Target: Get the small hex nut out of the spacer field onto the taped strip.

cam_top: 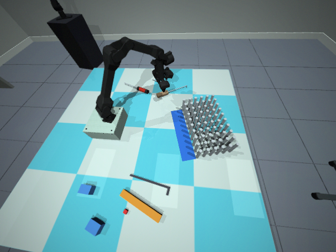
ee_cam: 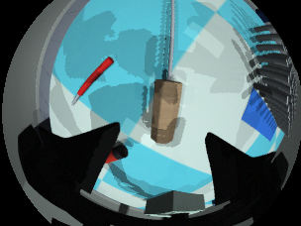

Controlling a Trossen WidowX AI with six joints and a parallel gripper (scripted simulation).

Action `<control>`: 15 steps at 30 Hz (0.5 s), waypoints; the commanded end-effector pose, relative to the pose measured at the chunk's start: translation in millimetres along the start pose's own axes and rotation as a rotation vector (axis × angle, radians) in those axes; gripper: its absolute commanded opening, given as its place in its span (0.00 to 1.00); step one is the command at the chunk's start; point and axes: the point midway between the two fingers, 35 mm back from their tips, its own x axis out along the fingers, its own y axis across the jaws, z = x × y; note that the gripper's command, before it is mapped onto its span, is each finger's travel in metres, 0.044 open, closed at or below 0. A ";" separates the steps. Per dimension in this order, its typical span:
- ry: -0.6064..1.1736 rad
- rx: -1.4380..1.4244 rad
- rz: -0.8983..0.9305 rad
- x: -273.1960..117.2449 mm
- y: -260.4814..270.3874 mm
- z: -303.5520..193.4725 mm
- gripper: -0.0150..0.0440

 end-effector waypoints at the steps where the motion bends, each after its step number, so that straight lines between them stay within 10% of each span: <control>1: 0.002 -0.002 -0.004 0.0 -0.2 -0.3 1.00; 7: 0.002 -0.002 -0.004 0.0 -0.2 -0.3 0.73; 15: 0.002 -0.002 -0.004 0.2 -0.2 -0.3 0.73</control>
